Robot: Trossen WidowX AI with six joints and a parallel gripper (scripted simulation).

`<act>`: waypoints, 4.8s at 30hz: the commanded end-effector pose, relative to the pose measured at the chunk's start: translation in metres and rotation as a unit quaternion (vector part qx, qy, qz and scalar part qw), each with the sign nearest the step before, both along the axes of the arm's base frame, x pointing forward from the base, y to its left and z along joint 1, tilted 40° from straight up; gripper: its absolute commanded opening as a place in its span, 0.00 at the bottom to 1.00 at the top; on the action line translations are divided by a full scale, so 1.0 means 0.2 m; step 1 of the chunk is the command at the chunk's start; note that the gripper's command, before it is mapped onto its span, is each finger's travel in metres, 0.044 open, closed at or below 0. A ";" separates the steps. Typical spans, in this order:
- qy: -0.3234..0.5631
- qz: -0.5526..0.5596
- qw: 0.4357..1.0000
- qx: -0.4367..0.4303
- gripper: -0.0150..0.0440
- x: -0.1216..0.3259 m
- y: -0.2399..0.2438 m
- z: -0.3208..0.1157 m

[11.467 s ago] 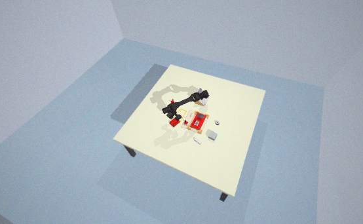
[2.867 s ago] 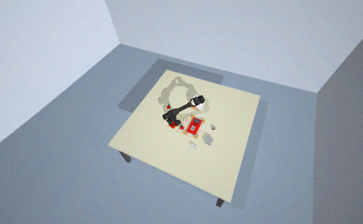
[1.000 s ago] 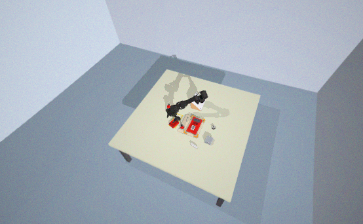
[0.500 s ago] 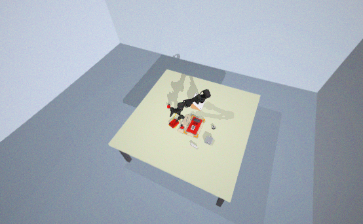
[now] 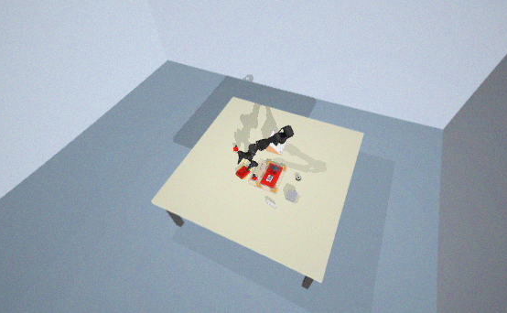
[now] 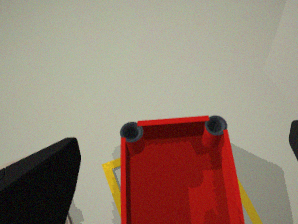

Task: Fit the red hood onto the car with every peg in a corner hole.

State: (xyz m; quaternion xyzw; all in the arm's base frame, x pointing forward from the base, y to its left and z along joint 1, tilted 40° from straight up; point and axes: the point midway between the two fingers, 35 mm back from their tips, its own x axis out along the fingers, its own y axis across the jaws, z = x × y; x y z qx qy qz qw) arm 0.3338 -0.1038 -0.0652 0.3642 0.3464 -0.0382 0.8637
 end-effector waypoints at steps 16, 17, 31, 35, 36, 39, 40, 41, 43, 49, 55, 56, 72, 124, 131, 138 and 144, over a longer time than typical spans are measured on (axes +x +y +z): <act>0.001 -0.002 1.000 0.000 1.00 0.00 0.05 -0.06; 0.001 -0.002 1.000 0.000 1.00 0.00 0.05 -0.07; -0.001 -0.002 1.000 -0.001 1.00 0.01 0.09 -0.10; -0.002 -0.002 1.000 -0.001 1.00 0.01 0.10 -0.11; -0.002 -0.002 1.000 -0.001 1.00 0.01 0.10 -0.12; -0.003 -0.002 1.000 -0.001 1.00 0.01 0.11 -0.12; -0.003 -0.002 1.000 -0.001 1.00 0.01 0.11 -0.13; -0.003 -0.002 1.000 -0.002 1.00 0.01 0.11 -0.13; -0.003 -0.002 1.000 -0.002 1.00 0.01 0.12 -0.14; -0.004 -0.002 1.000 -0.002 1.00 0.01 0.13 -0.15; -0.006 -0.002 1.000 -0.002 1.00 0.00 0.15 -0.17; -0.006 -0.002 1.000 -0.002 1.00 0.00 0.15 -0.17; -0.006 -0.002 1.000 -0.002 1.00 0.00 0.17 -0.19; -0.008 0.000 1.000 -0.004 0.31 0.02 0.15 -0.16; -0.008 0.000 1.000 -0.004 0.25 0.03 0.08 -0.09; -0.008 0.000 1.000 -0.005 0.25 0.02 0.01 -0.01; -0.008 -0.001 1.000 -0.005 0.25 0.02 -0.02 0.04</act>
